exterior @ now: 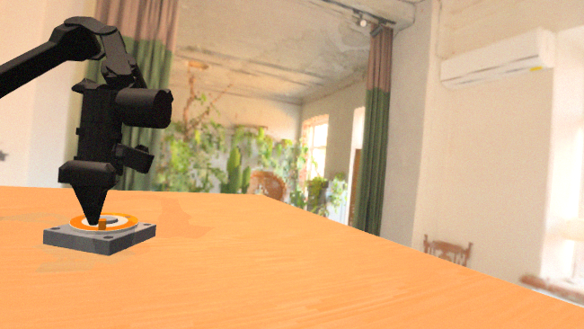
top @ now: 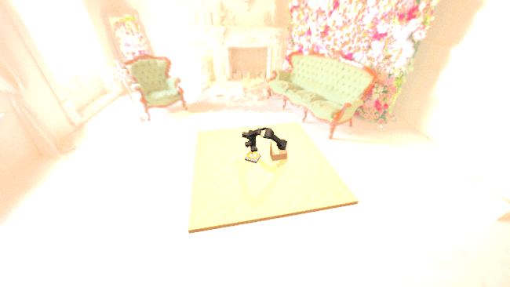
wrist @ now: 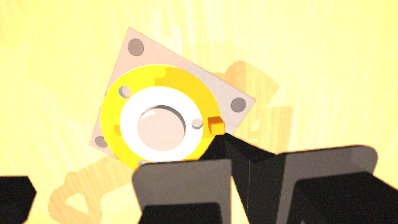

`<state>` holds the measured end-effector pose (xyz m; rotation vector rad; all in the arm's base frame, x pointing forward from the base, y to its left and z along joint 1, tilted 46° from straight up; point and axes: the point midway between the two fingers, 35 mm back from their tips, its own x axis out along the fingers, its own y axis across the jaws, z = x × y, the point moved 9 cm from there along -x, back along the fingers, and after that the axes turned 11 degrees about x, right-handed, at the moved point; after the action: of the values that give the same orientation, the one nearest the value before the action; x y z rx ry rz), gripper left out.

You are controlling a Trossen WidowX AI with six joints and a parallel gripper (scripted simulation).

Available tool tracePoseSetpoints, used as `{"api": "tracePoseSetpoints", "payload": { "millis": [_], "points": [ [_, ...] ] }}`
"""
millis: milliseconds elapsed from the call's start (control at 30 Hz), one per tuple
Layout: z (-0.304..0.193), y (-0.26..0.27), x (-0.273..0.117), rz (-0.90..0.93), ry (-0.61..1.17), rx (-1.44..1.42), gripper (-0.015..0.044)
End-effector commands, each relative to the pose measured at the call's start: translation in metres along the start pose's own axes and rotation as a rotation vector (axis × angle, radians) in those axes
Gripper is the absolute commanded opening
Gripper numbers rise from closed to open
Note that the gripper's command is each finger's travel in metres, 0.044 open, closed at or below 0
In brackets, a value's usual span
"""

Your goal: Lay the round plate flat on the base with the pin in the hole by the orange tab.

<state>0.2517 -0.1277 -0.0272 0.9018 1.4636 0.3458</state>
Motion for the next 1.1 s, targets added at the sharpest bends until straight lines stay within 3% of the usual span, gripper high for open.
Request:
{"api": "tracePoseSetpoints", "payload": {
  "millis": [0, 1067],
  "points": [
    [0.006, 0.001, 0.0, 0.001, -0.008, -0.007, 0.0],
    [0.022, 0.005, 0.0, 0.001, -0.009, -0.007, 0.0]
  ]
}}
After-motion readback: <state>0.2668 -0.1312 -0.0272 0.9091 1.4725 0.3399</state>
